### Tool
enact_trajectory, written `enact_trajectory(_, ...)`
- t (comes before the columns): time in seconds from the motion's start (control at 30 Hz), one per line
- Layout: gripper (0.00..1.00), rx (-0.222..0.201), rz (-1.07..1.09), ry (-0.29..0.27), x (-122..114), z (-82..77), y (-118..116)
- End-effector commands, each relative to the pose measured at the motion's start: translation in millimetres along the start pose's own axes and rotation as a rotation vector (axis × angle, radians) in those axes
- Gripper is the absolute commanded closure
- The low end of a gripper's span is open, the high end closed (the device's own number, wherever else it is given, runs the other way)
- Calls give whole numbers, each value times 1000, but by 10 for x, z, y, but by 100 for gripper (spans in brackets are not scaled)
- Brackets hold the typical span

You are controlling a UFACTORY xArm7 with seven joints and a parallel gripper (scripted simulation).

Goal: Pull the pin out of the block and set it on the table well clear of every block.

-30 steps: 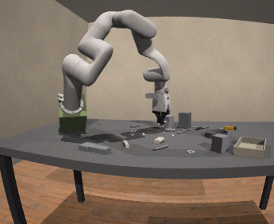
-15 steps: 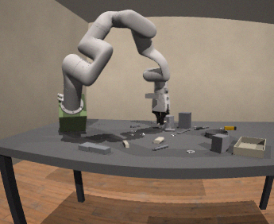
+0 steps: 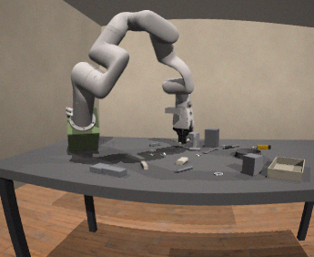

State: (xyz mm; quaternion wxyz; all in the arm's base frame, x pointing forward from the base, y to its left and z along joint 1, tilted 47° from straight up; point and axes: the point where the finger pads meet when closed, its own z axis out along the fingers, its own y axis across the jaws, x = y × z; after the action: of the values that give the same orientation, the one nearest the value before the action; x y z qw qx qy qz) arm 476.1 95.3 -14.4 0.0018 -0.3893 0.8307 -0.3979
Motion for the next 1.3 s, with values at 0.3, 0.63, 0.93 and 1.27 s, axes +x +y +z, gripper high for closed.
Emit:
enact_trajectory(0.3,100,0,0,-13,-44,-28,-5)
enact_trajectory(0.63,100,-1,-1,-15,24,-14,-1)
enact_trajectory(0.93,100,-2,-1,-15,43,-10,1)
enact_trajectory(1.27,100,-2,0,-14,21,-15,-10)
